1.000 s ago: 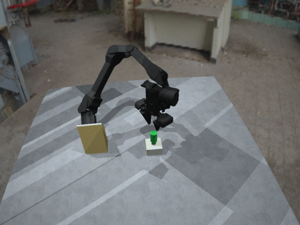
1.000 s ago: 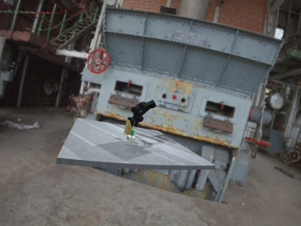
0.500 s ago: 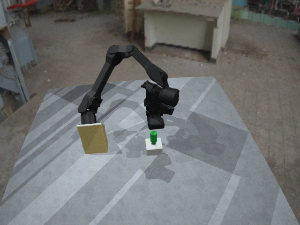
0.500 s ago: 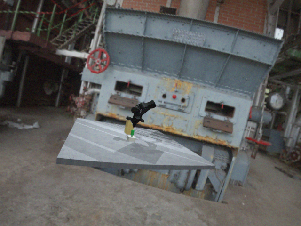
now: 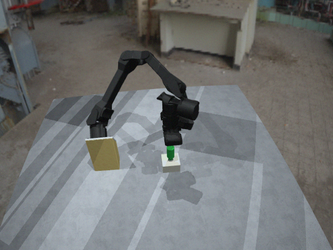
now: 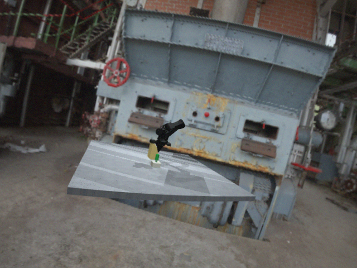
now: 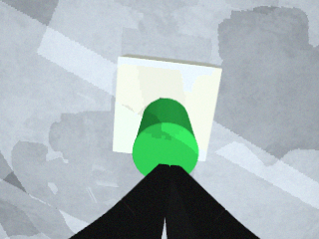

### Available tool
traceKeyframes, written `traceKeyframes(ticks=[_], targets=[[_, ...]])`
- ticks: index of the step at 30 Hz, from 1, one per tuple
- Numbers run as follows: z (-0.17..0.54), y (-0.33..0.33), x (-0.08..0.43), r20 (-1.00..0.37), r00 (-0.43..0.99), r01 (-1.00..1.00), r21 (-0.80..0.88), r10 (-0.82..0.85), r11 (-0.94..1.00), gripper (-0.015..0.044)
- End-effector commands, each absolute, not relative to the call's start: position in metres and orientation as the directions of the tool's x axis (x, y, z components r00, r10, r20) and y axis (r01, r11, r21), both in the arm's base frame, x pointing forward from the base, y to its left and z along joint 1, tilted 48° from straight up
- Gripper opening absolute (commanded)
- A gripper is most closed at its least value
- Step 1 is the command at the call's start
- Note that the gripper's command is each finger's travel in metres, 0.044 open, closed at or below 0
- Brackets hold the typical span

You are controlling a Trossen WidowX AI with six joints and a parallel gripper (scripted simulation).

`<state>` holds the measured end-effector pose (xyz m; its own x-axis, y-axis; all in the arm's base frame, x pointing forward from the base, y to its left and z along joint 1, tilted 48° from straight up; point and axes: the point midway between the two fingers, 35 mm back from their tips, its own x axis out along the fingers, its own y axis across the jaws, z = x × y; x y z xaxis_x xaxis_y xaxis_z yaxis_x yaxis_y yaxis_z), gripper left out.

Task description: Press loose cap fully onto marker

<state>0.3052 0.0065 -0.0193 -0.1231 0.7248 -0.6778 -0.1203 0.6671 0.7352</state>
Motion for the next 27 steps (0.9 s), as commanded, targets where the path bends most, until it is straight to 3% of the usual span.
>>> traceKeyframes(ticks=[1,27], targets=[[-0.024,0.012,0.303,-0.673,-0.126,-0.111,0.740,0.729,0.664,0.0000],[-0.037,0.026,0.303,-0.678,-0.118,-0.119,0.735,0.726,0.667,0.0000]])
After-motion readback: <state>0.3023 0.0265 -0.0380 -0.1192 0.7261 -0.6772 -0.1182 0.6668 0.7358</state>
